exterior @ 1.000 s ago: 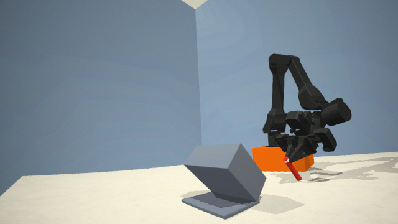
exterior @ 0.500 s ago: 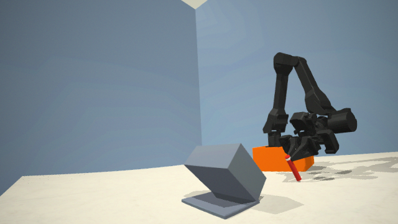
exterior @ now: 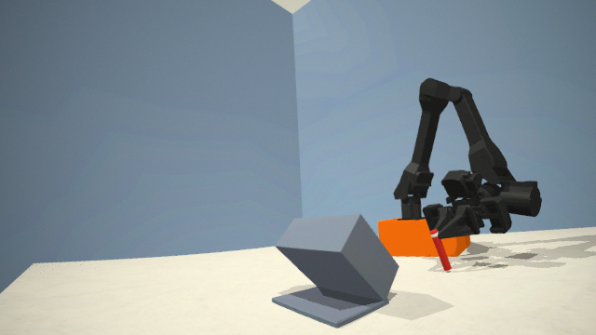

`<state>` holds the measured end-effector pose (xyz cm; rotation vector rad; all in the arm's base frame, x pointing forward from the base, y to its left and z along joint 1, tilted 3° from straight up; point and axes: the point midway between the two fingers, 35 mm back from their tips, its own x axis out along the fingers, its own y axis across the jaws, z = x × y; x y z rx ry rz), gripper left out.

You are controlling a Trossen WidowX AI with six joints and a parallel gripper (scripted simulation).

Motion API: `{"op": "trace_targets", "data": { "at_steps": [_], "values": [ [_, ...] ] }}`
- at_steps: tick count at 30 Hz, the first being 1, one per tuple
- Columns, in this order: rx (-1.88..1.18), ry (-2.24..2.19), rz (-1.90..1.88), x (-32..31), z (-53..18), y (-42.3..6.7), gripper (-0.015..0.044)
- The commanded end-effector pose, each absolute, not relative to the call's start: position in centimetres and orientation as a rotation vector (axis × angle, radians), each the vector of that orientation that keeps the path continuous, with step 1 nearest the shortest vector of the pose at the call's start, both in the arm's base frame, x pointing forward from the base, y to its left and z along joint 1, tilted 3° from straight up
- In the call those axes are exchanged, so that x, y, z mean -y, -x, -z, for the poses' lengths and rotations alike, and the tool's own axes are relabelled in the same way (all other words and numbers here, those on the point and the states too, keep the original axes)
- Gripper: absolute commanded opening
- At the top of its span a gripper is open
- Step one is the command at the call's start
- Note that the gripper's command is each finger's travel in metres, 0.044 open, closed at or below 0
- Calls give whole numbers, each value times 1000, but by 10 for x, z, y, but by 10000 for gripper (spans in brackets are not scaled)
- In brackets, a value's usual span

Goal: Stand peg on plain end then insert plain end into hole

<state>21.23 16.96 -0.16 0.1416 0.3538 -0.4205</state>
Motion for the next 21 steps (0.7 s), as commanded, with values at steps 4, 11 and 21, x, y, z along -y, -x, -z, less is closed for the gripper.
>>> {"op": "trace_targets", "data": {
  "at_steps": [4, 11, 21],
  "values": [
    [-292, -130, 421, -172, 2, -208, 49],
    [-232, -117, 425, -174, 3, -204, 49],
    [-260, -123, 423, -176, 2, -201, 49]
  ]
}}
